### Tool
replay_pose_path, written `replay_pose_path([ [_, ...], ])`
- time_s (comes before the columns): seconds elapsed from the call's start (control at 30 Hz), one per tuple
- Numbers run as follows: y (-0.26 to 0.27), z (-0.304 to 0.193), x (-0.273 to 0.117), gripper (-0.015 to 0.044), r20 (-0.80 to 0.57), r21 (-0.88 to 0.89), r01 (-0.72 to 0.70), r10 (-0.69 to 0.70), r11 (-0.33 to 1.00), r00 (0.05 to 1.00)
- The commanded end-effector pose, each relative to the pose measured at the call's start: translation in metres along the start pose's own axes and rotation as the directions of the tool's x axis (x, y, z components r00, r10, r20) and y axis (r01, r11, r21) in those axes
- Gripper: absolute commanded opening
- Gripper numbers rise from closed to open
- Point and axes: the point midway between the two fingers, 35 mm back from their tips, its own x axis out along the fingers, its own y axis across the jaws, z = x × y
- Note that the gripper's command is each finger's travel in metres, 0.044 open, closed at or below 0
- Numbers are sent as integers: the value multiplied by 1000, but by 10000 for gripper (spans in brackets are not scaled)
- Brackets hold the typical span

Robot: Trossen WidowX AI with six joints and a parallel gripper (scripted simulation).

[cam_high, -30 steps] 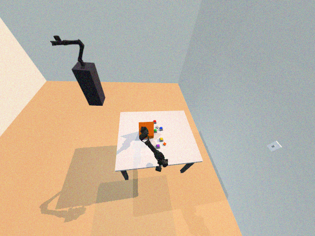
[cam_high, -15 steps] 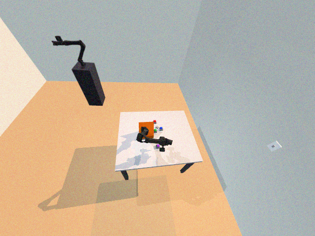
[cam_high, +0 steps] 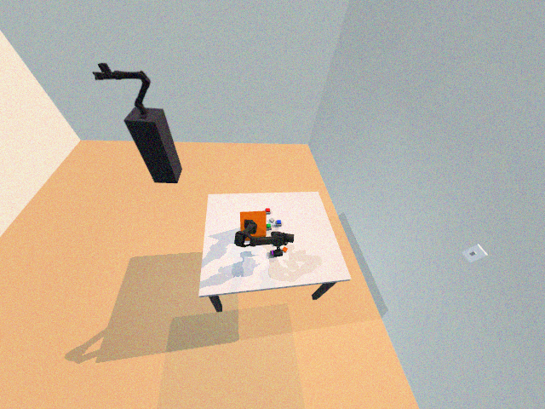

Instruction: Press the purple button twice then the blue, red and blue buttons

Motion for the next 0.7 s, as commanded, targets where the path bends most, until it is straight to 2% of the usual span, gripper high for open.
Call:
replay_pose_path([
  [0.0, 0, -4, 32, 190, -1, -7, 7, -7, 1000, 1000],
  [0.23, 0, -4, 32, 20, -1, -7, 7, -7, 1000, 1000],
  [0.67, 0, -4, 33, 20, -1, -7, 7, -7, 1000, 1000],
])
